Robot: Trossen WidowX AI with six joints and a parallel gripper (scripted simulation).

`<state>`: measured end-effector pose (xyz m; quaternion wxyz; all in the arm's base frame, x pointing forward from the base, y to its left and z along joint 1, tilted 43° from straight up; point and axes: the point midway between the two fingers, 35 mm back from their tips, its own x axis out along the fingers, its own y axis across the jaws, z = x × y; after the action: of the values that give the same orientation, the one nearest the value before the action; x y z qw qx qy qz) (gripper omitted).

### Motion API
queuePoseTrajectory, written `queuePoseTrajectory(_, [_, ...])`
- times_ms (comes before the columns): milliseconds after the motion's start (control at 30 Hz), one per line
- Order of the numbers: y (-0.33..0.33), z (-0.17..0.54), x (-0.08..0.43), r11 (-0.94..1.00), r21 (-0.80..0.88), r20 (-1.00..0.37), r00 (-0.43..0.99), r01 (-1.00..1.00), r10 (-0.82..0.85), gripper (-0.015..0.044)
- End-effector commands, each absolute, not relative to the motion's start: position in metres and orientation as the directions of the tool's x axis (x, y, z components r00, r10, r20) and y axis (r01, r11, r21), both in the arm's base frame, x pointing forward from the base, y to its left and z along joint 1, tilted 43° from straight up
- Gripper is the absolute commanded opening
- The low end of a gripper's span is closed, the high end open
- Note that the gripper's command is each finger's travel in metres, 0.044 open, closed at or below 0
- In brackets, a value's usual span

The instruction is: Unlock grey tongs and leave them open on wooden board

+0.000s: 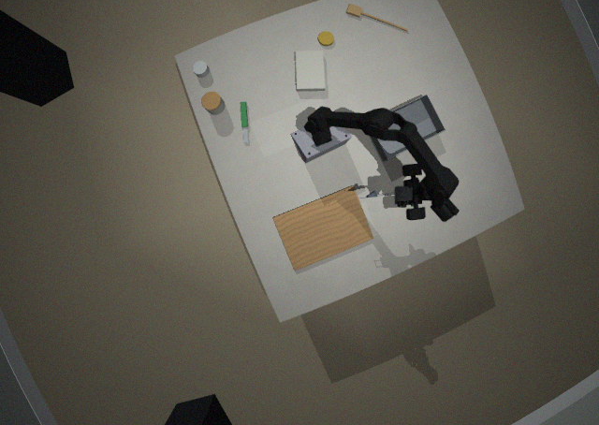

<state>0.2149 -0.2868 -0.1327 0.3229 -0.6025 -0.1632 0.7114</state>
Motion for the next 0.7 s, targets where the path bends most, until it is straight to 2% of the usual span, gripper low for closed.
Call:
queuePoseTrajectory(0, [-0.292,-0.137,0.209,-0.714,-0.582,-0.755,-0.067,-0.389,0.652,-0.0150])
queuePoseTrajectory(300, [-0.299,-0.145,0.196,-0.598,-0.462,-0.752,-0.068,-0.655,0.655,-0.0150])
queuePoseTrajectory(500, [-0.301,-0.145,0.193,-0.600,-0.462,-0.753,-0.068,-0.653,0.654,-0.0150])
queuePoseTrajectory(667, [-0.316,-0.147,0.166,-0.637,-0.488,-0.761,-0.067,-0.597,0.645,-0.0150])
